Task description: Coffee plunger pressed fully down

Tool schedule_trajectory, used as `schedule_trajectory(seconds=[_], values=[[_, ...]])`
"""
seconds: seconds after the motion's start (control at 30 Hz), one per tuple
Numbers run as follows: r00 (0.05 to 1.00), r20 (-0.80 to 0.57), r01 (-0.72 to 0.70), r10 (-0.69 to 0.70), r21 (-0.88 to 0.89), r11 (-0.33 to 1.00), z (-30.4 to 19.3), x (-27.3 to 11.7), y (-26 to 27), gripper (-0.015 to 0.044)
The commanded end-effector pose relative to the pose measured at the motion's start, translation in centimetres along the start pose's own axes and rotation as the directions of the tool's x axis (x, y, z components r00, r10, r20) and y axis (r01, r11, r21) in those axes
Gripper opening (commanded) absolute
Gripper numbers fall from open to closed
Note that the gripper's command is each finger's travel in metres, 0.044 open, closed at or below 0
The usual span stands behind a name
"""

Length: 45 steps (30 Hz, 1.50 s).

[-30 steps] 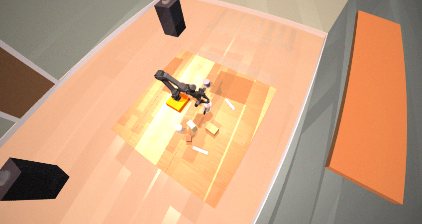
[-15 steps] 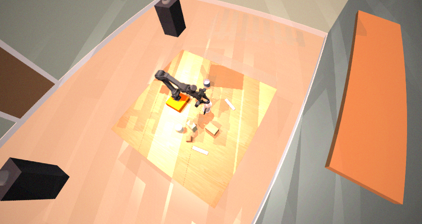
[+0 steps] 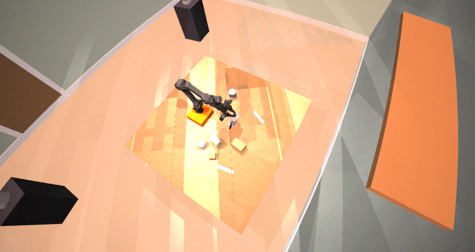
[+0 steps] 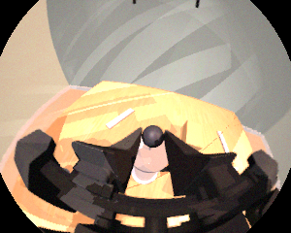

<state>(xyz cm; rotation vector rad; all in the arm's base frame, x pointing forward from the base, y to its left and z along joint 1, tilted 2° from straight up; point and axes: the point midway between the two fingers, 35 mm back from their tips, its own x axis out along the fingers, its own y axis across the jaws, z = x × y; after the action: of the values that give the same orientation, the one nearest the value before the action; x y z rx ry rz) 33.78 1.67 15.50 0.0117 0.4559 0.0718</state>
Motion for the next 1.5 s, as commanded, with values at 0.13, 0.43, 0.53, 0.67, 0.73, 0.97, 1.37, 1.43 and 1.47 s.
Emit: schedule_trajectory(seconds=[0.13, 0.43, 0.53, 0.67, 0.73, 0.97, 1.37, 1.43, 1.47], values=[[0.999, -0.036, -0.001, 0.001, 0.010, 1.000, -0.79, 0.44, 0.00, 0.0122], [0.999, -0.036, -0.001, 0.001, 0.010, 1.000, -0.69, 0.54, -0.01, 0.0122], [0.999, -0.036, -0.001, 0.001, 0.010, 1.000, -0.66, 0.57, -0.01, 0.0122], [0.999, -0.036, -0.001, 0.001, 0.010, 1.000, -0.62, 0.62, -0.02, 0.0122], [0.999, -0.036, -0.001, 0.001, 0.010, 1.000, -0.59, 0.62, -0.02, 0.0122], [0.999, -0.036, -0.001, 0.001, 0.010, 1.000, -0.53, 0.70, -0.03, 0.0122], [1.000, -0.017, 0.000, 0.000, 0.003, 1.000, -0.05, 0.51, -0.04, 0.0122], [1.000, -0.017, 0.000, 0.000, 0.003, 1.000, -0.05, 0.51, -0.04, 0.0122], [1.000, -0.017, 0.000, 0.000, 0.003, 1.000, -0.05, 0.51, -0.04, 0.0122]])
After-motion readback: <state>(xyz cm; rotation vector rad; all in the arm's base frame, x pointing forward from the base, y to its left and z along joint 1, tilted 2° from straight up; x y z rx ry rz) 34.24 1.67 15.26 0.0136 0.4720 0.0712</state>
